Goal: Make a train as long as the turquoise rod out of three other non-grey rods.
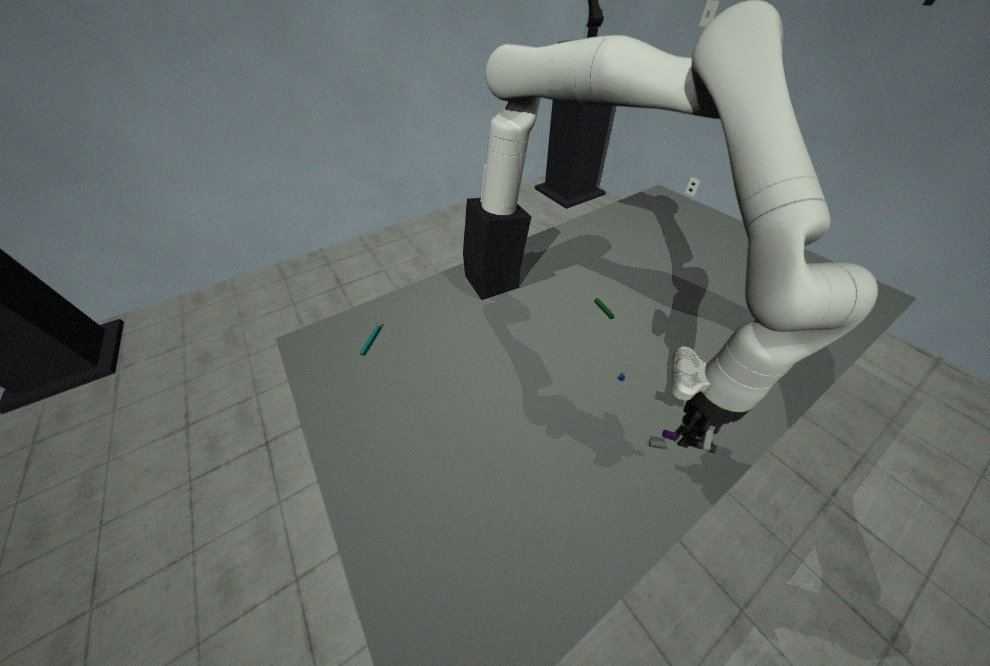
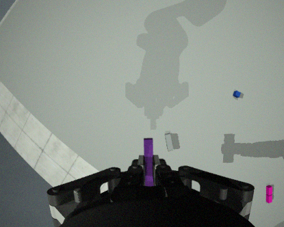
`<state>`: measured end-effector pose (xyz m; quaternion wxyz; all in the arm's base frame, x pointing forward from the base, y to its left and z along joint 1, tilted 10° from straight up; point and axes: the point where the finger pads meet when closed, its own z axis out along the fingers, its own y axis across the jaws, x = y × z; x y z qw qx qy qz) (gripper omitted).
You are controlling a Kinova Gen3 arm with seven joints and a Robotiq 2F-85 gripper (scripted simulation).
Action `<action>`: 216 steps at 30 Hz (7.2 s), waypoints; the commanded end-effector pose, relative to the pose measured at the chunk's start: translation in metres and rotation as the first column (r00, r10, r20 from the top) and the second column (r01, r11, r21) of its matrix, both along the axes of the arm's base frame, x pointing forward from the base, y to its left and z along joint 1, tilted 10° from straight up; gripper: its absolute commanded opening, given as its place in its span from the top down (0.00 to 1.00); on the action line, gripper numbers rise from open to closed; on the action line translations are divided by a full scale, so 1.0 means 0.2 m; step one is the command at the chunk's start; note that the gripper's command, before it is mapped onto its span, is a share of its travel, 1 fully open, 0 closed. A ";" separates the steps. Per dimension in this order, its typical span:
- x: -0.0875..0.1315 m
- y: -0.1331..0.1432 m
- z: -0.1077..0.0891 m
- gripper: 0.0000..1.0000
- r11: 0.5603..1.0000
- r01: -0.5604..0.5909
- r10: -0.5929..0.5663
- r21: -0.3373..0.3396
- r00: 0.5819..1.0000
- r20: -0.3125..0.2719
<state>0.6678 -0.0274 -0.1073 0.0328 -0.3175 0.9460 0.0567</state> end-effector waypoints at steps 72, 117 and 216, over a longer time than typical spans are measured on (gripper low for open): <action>-0.12 1.71 0.10 0.95 0.983 -0.180 0.180 0.031 0.983 0.023; -0.11 1.76 -0.19 0.95 0.983 -0.180 0.180 0.031 0.983 0.023; -0.11 1.78 -0.24 0.95 0.983 -0.180 0.179 0.031 0.984 0.022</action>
